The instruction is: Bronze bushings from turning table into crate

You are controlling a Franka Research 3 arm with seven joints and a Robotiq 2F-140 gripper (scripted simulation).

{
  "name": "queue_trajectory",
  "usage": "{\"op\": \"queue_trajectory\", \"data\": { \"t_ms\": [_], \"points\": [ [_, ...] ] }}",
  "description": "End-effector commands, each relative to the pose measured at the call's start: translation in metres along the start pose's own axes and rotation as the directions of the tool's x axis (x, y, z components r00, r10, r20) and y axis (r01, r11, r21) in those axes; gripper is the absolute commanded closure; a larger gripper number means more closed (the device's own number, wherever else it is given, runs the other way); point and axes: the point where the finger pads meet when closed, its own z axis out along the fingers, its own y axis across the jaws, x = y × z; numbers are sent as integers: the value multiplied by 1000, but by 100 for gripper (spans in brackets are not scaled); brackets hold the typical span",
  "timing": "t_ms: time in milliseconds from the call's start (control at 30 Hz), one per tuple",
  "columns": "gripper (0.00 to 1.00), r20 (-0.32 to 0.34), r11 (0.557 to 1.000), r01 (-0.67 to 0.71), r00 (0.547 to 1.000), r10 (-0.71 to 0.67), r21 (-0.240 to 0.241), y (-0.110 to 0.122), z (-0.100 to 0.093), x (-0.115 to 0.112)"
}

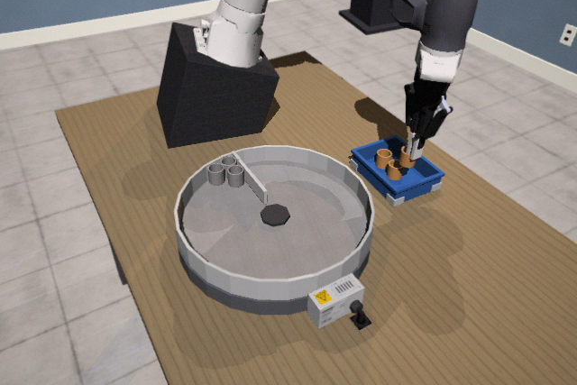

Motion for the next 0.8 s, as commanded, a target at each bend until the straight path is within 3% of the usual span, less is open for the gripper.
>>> {"op": "queue_trajectory", "data": {
  "t_ms": [0,167,767],
  "points": [
    [100,-4,999,-8,1000,8,34,-13,6,0],
    [100,-4,999,-8,1000,8,34,-13,15,0],
    [100,-4,999,-8,1000,8,34,-13,15,0]
  ]
}}
